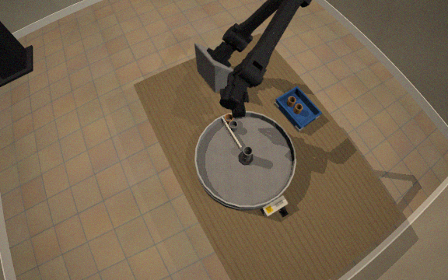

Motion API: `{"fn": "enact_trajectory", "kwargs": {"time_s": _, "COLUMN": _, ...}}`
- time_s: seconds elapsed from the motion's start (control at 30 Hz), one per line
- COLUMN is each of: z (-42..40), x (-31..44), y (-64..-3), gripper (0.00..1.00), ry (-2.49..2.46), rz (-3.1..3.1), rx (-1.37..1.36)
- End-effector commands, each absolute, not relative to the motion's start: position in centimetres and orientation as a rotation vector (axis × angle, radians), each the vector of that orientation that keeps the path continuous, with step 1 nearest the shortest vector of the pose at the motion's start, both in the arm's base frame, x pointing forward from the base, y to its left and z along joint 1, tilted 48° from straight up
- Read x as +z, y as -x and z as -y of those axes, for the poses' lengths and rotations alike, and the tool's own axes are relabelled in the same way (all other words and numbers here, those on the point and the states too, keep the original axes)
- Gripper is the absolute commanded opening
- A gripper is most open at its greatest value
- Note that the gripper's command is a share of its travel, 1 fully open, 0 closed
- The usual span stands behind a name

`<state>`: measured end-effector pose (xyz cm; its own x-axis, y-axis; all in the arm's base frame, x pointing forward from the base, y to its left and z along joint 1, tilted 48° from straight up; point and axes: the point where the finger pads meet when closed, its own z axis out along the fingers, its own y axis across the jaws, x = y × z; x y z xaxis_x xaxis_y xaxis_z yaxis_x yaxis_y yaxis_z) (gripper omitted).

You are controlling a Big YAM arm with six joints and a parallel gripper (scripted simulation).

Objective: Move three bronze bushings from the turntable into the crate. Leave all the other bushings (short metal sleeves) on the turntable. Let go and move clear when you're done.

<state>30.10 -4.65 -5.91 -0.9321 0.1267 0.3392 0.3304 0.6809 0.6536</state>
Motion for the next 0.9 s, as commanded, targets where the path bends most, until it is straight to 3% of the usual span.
{"fn": "enact_trajectory", "kwargs": {"time_s": 0.0, "z": 5.2, "x": -5.8, "y": -30.4, "gripper": 0.14, "ry": 0.368, "rz": 2.644, "rx": -1.105}}
{"fn": "enact_trajectory", "kwargs": {"time_s": 0.87, "z": 3.8, "x": -6.7, "y": -30.0, "gripper": 0.14, "ry": 0.362, "rz": 2.620, "rx": -1.097}}
